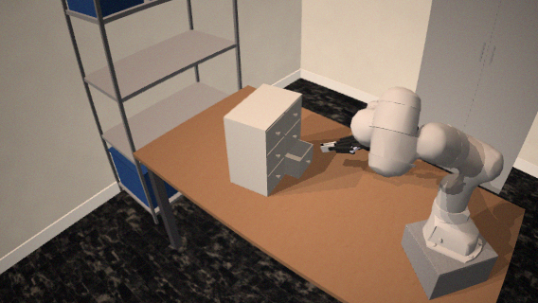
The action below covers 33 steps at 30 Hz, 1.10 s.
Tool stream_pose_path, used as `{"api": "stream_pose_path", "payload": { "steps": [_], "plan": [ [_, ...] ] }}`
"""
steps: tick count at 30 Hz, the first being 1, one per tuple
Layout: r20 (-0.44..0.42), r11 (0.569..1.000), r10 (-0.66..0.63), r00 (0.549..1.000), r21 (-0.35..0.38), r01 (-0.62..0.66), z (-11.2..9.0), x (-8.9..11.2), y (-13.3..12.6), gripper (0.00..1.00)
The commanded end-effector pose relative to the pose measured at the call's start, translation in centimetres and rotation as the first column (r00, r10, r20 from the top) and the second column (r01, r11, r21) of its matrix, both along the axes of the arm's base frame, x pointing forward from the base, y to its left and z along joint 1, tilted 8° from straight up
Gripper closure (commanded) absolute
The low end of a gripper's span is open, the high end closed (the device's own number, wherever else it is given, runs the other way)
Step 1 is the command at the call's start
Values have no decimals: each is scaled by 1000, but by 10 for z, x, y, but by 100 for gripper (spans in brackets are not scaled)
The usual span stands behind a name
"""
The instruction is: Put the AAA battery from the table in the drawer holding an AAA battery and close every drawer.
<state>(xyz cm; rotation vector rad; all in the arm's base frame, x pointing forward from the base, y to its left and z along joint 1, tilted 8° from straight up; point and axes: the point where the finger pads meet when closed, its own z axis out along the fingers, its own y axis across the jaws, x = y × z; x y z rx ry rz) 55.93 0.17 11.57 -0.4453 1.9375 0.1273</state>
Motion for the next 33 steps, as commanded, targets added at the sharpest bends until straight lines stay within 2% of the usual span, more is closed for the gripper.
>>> {"api": "stream_pose_path", "payload": {
  "steps": [1,8,10,21,33],
  "plan": [
    [-15,1000,-21,1000,3,21,-2,12,-1,97],
    [-15,1000,-21,1000,3,21,1,38,9,97],
    [-15,1000,-21,1000,3,21,1,38,9,97],
    [-15,1000,-21,1000,3,21,4,73,22,97],
    [-15,1000,-21,1000,3,21,6,92,30,97]
  ]
}}
